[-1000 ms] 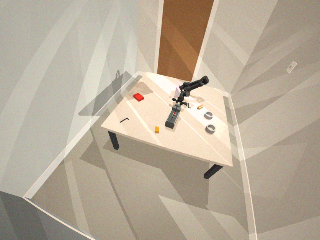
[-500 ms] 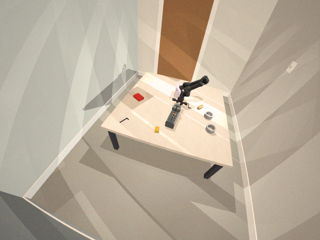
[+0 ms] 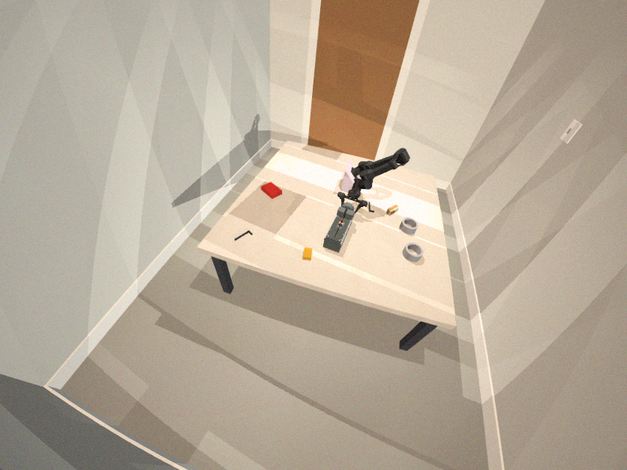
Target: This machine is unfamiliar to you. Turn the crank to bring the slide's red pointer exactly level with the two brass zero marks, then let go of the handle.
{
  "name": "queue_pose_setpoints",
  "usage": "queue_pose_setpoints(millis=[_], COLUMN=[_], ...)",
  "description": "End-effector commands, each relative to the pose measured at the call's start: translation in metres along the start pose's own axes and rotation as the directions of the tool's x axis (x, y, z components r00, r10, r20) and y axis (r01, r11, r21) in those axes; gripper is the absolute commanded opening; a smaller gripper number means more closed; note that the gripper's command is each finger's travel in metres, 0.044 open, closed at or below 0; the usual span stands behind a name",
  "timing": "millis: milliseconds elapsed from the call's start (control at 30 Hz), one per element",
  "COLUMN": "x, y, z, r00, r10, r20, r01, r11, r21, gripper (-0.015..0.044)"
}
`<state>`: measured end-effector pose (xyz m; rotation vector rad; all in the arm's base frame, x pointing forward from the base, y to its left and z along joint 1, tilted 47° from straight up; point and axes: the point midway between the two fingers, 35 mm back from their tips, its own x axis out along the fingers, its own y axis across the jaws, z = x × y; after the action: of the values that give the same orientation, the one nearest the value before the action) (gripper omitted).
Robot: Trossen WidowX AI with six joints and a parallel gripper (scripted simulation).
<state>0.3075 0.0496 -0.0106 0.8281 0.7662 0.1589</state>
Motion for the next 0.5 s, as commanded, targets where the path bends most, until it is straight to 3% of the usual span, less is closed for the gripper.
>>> queue_pose_setpoints(millis=[0,467], x=[0.0,-0.027], y=[0.0,-0.001], z=[0.0,0.03], r00=[1.0,1.0], r10=[0.0,-0.002], r20=[0.0,0.0], r01=[0.0,0.002], r11=[1.0,1.0], r21=[-0.001,-0.003], gripper=[0.044,0.044])
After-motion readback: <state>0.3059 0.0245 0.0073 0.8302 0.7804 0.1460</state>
